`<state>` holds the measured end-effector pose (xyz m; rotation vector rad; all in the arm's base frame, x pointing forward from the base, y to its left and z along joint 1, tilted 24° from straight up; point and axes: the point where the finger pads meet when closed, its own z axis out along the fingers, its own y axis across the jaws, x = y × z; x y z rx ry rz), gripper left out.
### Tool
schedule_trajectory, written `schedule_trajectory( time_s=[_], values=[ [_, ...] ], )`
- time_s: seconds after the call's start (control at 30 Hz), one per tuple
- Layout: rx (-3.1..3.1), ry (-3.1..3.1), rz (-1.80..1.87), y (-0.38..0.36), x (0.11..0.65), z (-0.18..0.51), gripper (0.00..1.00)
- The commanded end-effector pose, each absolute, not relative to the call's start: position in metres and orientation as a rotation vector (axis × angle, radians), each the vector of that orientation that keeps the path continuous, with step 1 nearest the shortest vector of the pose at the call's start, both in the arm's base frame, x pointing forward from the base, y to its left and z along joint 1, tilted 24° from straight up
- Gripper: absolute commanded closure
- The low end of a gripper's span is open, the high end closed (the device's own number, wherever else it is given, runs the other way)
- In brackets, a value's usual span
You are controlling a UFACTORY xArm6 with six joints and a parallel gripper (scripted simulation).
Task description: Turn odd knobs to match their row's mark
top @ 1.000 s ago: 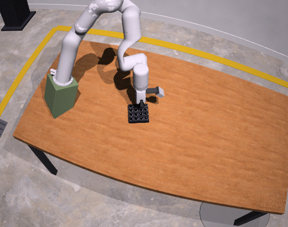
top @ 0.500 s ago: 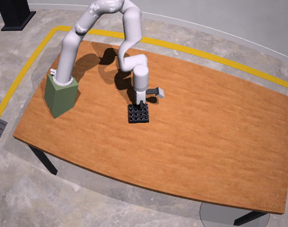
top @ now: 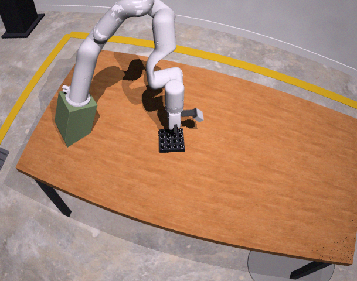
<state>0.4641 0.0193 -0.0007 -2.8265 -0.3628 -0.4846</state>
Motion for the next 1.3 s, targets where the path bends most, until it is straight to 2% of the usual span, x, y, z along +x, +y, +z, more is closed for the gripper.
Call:
schedule_trajectory(
  time_s=[0.0,0.57,0.6,1.27],
  values=[
    [-2.827,-0.363,-0.488,0.0191,0.4650,0.0003,0.81],
    [-2.827,-0.363,-0.488,0.0191,0.4650,0.0003,0.81],
    [-2.827,-0.363,-0.488,0.0191,0.4650,0.0003,0.92],
    [-2.827,-0.363,-0.488,0.0191,0.4650,0.0003,0.92]
  ],
)
